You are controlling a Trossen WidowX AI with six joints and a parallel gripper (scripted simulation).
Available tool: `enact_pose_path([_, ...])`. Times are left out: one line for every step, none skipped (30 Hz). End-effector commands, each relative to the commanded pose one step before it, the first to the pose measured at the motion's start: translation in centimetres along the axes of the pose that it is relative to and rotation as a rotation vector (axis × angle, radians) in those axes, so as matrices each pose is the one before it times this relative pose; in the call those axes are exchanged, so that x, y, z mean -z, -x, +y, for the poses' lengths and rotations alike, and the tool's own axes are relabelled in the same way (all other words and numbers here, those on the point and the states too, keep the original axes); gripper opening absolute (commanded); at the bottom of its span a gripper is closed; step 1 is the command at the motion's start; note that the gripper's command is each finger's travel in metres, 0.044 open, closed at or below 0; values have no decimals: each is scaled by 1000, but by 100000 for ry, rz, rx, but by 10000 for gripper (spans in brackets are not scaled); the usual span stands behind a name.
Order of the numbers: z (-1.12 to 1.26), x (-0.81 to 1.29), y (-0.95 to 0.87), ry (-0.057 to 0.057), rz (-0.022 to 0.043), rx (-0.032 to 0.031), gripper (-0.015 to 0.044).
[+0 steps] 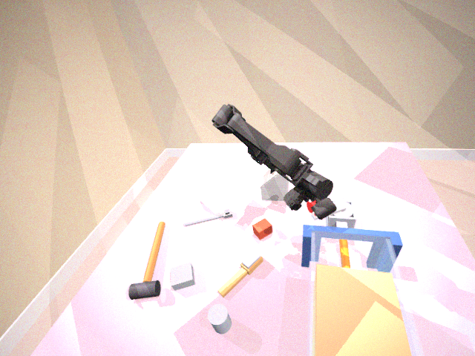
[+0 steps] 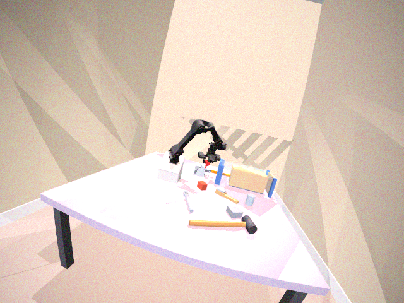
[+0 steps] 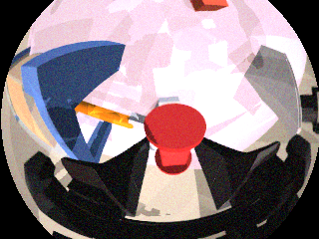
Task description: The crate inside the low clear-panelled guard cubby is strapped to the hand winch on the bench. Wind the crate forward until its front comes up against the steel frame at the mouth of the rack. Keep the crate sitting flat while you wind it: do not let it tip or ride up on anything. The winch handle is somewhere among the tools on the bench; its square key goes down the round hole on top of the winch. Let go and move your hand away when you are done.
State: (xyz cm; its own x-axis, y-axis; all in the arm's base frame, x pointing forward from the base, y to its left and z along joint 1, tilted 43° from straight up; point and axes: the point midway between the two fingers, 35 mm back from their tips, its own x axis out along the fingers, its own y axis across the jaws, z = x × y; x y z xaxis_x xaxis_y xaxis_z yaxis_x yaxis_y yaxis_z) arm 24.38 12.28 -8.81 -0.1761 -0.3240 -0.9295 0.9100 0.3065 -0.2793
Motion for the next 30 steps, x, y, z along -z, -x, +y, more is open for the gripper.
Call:
enact_pose_path([23,9,31,-10,10,-105,125])
enact_pose_path([0,0,0,0,0,0,99])
enact_pose_path([0,0,0,0,0,0,72])
enact_pose_path([0,0,0,0,0,0,46])
enact_pose_path([0,0,0,0,0,0,20])
enact_pose_path([0,0,0,0,0,0,13])
enact_pose_path([0,0,0,0,0,0,7])
enact_pose_path([0,0,0,0,0,0,0])
enact_pose_path([0,0,0,0,0,0,0])
enact_pose_path([0,0,0,0,0,0,0])
enact_pose_path([0,0,0,0,0,0,0])
enact_pose_path([0,0,0,0,0,0,0])
enact_pose_path([0,0,0,0,0,0,0])
enact_pose_path([-7,-64,-185,120,-244,371,0])
enact_pose_path([-8,-63,-185,121,-242,372,0])
enact_pose_path([0,0,0,0,0,0,0])
enact_pose_path([0,0,0,0,0,0,0])
enact_pose_path([0,0,0,0,0,0,0])
enact_pose_path([0,0,0,0,0,0,0])
enact_pose_path([0,0,0,0,0,0,0])
enact_pose_path([0,0,0,0,0,0,0])
enact_pose_path([112,2,-1,-3,-2,-9,0])
enact_pose_path([112,2,-1,-3,-2,-8,0])
enact_pose_path([0,0,0,0,0,0,0])
enact_pose_path([0,0,0,0,0,0,0])
enact_pose_path([116,5,-1,-2,0,-8,0])
enact_pose_path([116,5,-1,-2,0,-8,0])
enact_pose_path([0,0,0,0,0,0,0])
enact_pose_path([114,8,-2,-2,0,-8,0])
enact_pose_path([113,8,-2,-2,0,-8,0])
